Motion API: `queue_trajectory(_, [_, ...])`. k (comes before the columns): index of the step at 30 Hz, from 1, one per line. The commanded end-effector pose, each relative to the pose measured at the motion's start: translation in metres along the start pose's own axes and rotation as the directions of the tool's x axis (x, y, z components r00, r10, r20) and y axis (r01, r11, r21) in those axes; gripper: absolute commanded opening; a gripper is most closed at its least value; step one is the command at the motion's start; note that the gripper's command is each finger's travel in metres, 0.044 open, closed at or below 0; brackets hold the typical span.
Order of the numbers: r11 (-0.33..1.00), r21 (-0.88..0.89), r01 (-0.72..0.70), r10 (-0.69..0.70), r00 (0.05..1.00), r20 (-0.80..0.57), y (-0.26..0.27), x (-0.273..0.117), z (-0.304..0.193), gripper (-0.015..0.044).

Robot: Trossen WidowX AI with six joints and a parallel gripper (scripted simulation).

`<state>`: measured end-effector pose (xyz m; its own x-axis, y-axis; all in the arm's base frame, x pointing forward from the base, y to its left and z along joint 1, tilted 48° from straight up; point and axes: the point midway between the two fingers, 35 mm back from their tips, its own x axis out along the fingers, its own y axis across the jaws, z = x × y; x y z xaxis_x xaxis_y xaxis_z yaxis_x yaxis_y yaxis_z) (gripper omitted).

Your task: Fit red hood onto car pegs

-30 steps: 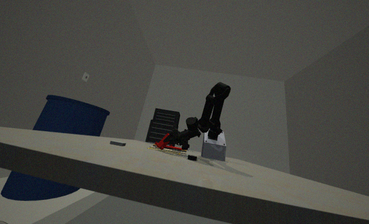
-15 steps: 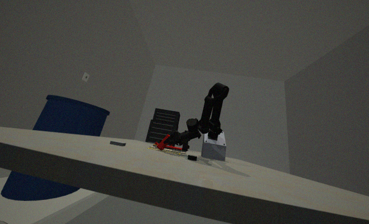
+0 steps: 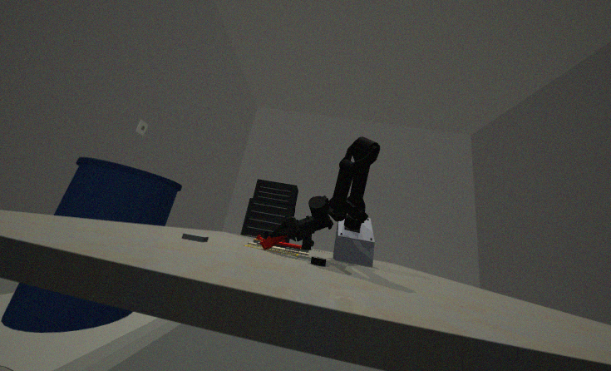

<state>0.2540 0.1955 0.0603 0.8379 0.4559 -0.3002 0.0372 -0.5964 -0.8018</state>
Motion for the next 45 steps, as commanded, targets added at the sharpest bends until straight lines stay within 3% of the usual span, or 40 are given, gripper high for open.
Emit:
queue_trajectory(1, [1.0,-0.007,0.001,-0.001,1.0,-0.002,-0.004,-0.004,-0.003,0.044])
queue_trajectory(26, [0.996,-0.087,0.002,-0.001,1.0,0.008,-0.019,-0.094,-0.037,0.044])
queue_trajectory(38, [0.997,-0.072,0.01,-0.009,1.0,0.005,-0.025,-0.085,-0.037,0.044])
queue_trajectory(44, [0.997,-0.072,0.01,-0.009,1.0,0.005,-0.025,-0.085,-0.037,0.0282])
queue_trajectory(45, [0.998,-0.057,0.005,-0.004,1.0,0.012,-0.025,-0.085,-0.037,0.0309])
